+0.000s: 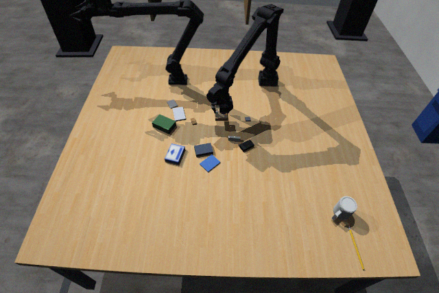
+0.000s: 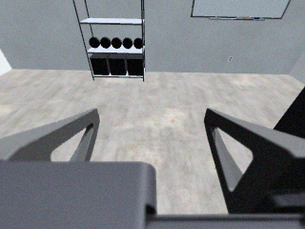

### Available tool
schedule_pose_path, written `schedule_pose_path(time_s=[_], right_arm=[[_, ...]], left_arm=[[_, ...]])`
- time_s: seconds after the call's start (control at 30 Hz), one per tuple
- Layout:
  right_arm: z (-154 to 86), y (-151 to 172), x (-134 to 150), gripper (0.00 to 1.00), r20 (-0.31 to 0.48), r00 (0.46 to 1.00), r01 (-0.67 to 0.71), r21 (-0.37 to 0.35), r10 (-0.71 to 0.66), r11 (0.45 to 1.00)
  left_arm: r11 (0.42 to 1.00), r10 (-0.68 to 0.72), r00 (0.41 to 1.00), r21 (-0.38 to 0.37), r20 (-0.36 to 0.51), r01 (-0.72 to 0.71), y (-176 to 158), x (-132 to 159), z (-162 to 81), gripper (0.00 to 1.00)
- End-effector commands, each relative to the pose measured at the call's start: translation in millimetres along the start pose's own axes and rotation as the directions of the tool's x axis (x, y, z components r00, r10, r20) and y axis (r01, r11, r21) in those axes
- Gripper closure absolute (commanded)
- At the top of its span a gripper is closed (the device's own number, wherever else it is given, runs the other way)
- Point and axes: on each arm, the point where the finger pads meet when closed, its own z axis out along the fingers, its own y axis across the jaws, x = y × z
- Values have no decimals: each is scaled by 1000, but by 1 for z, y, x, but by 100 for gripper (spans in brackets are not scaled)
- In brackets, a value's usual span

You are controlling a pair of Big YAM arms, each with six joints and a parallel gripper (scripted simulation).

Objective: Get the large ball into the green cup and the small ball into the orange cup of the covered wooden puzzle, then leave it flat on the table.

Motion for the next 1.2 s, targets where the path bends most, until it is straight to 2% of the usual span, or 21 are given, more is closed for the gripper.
schedule_pose_path(time_s=[0.0,0.03,0.2,0.3,0.33,0.43,0.47,0.5,0.53,0.6,0.67,0.77,0.8,0.9,1.17], right_arm=[[5,-6,-35,0,67,998,-14,12,13,1000],[5,-6,-35,0,67,998,-14,12,13,1000],[5,-6,-35,0,67,998,-14,12,13,1000],[5,-6,-35,0,67,998,-14,12,13,1000],[5,-6,-35,0,67,998,-14,12,13,1000],[5,-6,-35,0,67,998,-14,12,13,1000],[5,-6,-35,0,67,998,-14,12,13,1000],[5,-6,-35,0,67,998,-14,12,13,1000],[5,-6,-35,0,67,998,-14,12,13,1000],[5,-6,-35,0,67,998,-14,12,13,1000],[5,-6,-35,0,67,998,-14,12,13,1000],[5,-6,-35,0,67,998,-14,12,13,1000],[5,-6,-35,0,67,998,-14,12,13,1000],[5,-6,-35,0,67,998,-14,12,13,1000],[5,-6,-35,0,67,998,-14,12,13,1000]], left_arm=[[999,10,999,47,49,-12,-19,-9,-22,30],[1000,1,999,19,33,-1,-21,-11,-17,30],[1000,-1,1000,-20,22,1,-7,2,2,30],[1000,-3,999,-8,38,3,-8,0,-4,30],[1000,-5,999,-17,51,5,-21,-10,-12,30],[999,-1,1000,-46,3,1,-15,-14,-12,30],[1000,7,1000,-25,4,-7,-13,-17,-12,30],[1000,8,1000,-26,-8,-8,-1,-5,5,30],[1000,-3,999,3,43,3,-3,-8,-14,30],[1000,5,999,25,50,-6,-4,-8,-14,30],[1000,7,1000,3,24,-7,-14,-16,-12,30],[1000,8,1000,8,30,-8,-18,-15,-12,30],[1000,7,1000,-7,14,-7,-10,-8,-4,30],[1000,6,1000,-13,9,-6,-8,-5,-1,30],[1000,6,1000,-12,8,-6,-8,-5,-1,30]])
